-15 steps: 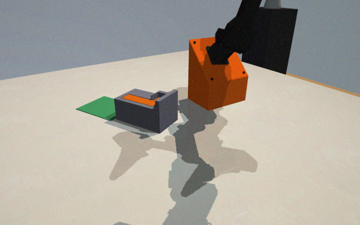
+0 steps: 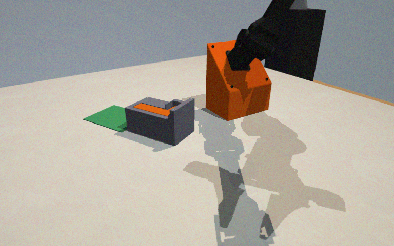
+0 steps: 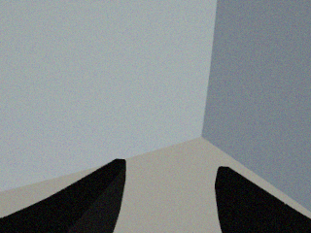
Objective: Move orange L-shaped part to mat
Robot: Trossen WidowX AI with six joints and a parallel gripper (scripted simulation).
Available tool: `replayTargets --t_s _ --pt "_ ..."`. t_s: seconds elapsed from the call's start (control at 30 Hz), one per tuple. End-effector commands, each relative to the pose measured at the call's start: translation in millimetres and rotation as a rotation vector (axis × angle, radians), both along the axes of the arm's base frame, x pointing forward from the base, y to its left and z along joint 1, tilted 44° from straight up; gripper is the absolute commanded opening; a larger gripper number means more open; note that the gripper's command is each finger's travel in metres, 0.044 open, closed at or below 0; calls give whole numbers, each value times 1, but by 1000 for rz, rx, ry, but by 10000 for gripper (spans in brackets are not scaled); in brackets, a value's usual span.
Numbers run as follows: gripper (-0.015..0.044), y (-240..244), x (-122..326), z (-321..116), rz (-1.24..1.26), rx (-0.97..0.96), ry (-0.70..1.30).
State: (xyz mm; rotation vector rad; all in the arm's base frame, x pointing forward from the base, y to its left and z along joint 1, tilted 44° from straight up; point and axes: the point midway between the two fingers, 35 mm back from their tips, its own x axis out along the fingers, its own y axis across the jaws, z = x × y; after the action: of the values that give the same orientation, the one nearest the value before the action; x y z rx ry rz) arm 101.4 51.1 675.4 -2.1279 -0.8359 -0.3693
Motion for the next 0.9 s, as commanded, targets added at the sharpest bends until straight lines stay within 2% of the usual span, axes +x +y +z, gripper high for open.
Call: replayTargets --t_s 0.0,0.27,0.5,0.7,0.87 --pt "180 51 39 -38 37 -75 152" --pt "180 114 139 -167 90 -92 655" --pt "180 113 201 -304 52 36 1199" --pt "180 80 215 -429 -61 344 1740" --pt "180 42 189 -525 -249 813 2223"
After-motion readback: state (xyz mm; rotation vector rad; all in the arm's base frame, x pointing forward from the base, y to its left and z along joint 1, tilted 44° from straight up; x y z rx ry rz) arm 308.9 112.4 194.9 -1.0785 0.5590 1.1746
